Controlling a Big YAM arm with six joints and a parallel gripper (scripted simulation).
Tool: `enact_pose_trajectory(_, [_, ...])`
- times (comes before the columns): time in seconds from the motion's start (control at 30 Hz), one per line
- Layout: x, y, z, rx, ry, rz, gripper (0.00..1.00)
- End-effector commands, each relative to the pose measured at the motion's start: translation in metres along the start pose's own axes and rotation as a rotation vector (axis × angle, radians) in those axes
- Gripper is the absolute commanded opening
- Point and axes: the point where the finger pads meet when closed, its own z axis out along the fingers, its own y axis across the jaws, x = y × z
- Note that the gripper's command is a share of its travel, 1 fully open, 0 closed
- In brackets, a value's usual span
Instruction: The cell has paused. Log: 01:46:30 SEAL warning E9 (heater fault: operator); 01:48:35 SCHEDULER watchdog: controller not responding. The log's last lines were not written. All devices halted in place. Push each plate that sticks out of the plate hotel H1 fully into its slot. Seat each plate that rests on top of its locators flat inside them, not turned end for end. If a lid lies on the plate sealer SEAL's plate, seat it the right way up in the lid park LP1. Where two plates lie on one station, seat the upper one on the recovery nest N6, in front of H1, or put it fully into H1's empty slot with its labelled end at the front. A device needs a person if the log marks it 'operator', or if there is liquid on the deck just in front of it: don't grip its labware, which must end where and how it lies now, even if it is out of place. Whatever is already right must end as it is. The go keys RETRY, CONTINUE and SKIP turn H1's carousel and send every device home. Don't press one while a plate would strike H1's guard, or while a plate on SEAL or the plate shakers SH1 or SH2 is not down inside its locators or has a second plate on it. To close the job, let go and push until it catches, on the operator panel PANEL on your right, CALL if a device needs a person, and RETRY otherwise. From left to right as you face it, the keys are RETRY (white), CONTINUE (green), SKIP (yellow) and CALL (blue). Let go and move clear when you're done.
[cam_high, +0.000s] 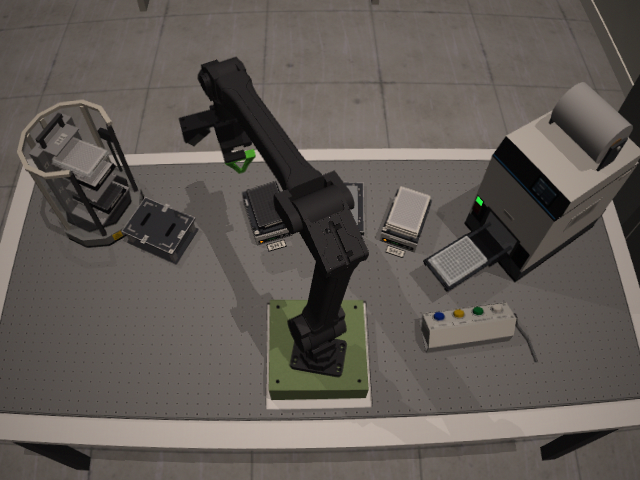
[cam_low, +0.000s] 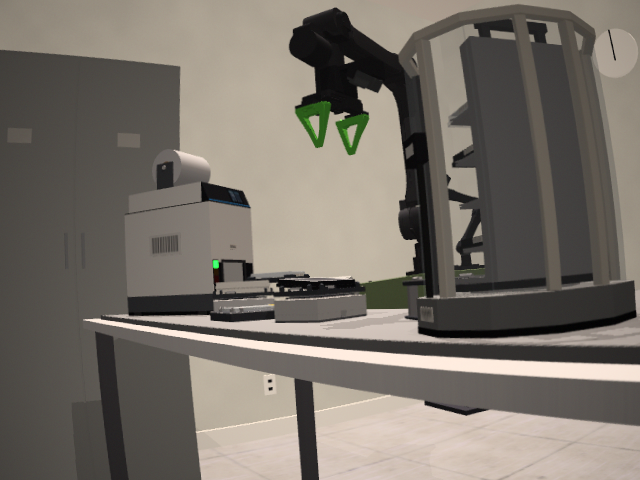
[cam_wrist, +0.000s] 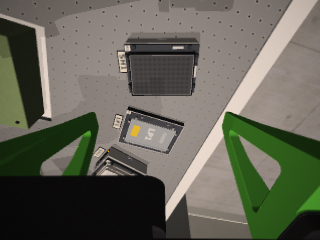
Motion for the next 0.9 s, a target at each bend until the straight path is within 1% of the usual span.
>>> enact_pose_trajectory(0.0, [-0.015,-0.016,-0.022,0.042,-0.011,0.066,1.0])
enact_pose_trajectory(0.07, [-0.021,-0.017,-0.022,0.042,-0.011,0.132,1.0])
enact_pose_trajectory(0.13, [-0.021,-0.017,-0.022,0.042,-0.011,0.132,1.0])
enact_pose_trajectory(0.63, [-0.072,-0.023,-0.022,0.038,-0.023,0.632,1.0])
enact_pose_trajectory(0.7, [-0.072,-0.023,-0.022,0.038,-0.023,0.632,1.0])
enact_pose_trajectory(0.87, [-0.089,-0.025,-0.021,0.036,-0.027,0.799,1.0])
